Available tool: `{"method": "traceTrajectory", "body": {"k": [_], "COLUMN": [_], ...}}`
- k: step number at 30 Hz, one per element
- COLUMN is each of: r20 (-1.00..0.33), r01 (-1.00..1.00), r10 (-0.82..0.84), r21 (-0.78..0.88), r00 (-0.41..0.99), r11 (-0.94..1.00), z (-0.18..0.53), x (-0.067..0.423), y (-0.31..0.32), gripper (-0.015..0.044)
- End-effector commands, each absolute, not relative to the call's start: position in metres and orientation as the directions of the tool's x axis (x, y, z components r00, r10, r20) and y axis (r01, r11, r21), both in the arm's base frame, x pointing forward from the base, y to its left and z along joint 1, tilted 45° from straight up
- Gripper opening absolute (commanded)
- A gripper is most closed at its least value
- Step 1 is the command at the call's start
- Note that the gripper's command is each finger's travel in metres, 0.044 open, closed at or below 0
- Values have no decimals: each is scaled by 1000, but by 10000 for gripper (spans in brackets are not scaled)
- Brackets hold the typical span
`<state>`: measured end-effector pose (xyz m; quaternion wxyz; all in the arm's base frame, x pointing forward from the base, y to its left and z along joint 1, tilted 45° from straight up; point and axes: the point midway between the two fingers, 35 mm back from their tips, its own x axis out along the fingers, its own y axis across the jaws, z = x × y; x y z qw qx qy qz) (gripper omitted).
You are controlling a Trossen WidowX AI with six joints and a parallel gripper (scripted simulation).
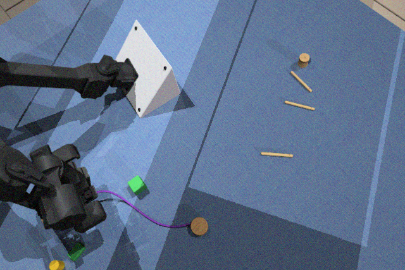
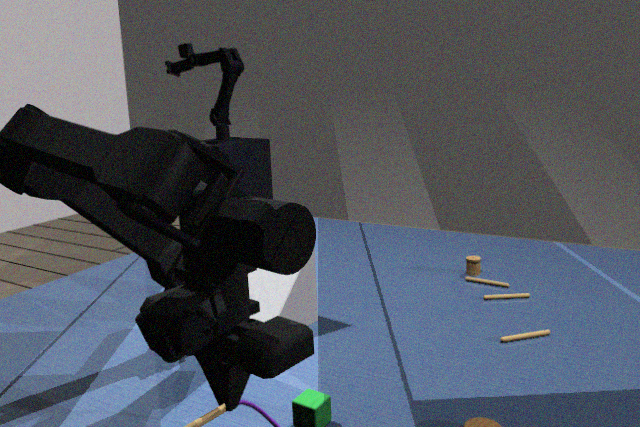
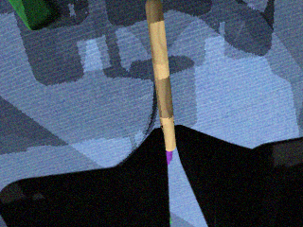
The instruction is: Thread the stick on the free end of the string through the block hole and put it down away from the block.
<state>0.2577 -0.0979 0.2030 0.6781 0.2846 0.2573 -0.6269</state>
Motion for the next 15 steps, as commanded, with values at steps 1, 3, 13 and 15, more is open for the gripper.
{"method": "traceTrajectory", "body": {"k": [1,3,13,15], "r20": [-705,-705,-705,-705], "r01": [987,974,840,800], "r10": [-705,-705,-705,-705], "r21": [-48,-98,-335,-379], "r00": [76,76,76,76], "r11": [155,203,427,466], "z": [202,202,202,202], "x": [261,263,271,273], "y": [-97,-97,-96,-95], "gripper": [0,0,0,0]}}
